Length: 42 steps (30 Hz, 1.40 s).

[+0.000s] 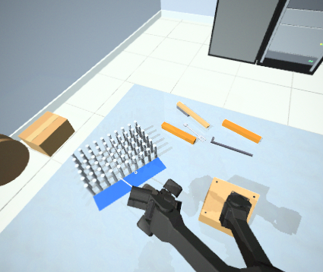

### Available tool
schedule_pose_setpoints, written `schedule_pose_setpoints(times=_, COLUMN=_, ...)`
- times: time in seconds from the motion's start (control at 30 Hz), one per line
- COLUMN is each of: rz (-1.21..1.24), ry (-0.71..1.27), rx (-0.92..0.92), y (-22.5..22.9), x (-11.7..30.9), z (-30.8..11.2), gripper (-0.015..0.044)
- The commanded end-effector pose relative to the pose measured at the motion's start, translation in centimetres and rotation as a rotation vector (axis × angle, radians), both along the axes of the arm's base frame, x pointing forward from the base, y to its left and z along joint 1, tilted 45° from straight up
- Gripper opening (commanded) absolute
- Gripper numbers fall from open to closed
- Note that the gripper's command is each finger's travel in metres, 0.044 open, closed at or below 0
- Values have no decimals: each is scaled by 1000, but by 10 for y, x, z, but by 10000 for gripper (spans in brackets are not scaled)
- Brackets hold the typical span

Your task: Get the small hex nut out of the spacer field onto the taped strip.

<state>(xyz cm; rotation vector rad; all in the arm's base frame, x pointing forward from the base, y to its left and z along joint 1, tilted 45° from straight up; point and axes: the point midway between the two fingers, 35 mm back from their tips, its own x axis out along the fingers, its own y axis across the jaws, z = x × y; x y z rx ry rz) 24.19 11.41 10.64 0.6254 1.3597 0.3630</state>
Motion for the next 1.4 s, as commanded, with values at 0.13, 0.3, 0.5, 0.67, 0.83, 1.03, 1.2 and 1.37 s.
schedule_pose_setpoints(times=0.13, rz=253, ry=-135, rx=-28, y=12, x=1, z=13, gripper=0)
schedule_pose_setpoints(times=0.3, rz=404, ry=-219, rx=-40, y=19, x=0, z=20, gripper=0)
schedule_pose_setpoints(times=0.5, rz=583, ry=-322, rx=-51, y=28, x=-1, z=29, gripper=0)
schedule_pose_setpoints(times=0.67, rz=733, ry=-409, rx=-56, y=35, x=-2, z=35, gripper=0)
schedule_pose_setpoints(times=0.83, rz=881, ry=-499, rx=-57, y=41, x=-4, z=42, gripper=0)
schedule_pose_setpoints(times=1.03, rz=1057, ry=-611, rx=-54, y=49, x=-6, z=50, gripper=0)
schedule_pose_setpoints(times=1.2, rz=1200, ry=-708, rx=-46, y=56, x=-8, z=56, gripper=0)
schedule_pose_setpoints(times=1.37, rz=1340, ry=-808, rx=-35, y=62, x=-10, z=63, gripper=0)
